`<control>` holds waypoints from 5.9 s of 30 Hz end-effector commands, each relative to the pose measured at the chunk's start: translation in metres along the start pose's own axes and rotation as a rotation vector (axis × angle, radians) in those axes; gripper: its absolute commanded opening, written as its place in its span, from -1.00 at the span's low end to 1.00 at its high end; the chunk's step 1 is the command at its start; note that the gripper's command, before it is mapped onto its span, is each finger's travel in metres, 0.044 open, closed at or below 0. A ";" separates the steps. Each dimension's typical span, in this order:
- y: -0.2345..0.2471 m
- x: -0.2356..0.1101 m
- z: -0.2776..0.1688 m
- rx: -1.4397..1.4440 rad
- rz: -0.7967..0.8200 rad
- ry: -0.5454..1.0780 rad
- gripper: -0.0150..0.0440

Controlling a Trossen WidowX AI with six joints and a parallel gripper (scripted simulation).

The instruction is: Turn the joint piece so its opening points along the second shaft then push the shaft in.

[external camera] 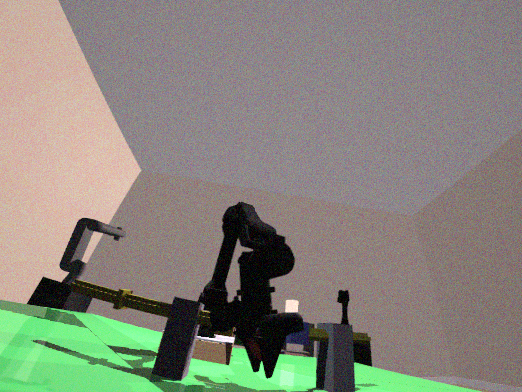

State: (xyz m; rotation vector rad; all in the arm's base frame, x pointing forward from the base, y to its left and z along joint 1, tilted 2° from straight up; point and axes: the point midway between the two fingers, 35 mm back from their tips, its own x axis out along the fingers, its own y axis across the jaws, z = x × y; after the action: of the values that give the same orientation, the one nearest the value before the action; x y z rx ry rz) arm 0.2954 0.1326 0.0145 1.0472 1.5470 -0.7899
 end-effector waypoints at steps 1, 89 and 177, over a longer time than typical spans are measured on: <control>0.000 0.000 -0.001 0.004 0.000 0.004 0.12; -0.002 -0.005 0.003 0.058 0.009 -0.119 -0.49; -0.010 -0.021 0.009 0.237 -0.007 -0.456 -0.49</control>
State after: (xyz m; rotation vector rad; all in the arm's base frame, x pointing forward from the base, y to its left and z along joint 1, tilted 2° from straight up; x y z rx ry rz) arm 0.2906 0.1164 0.0325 0.9471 1.0935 -1.1430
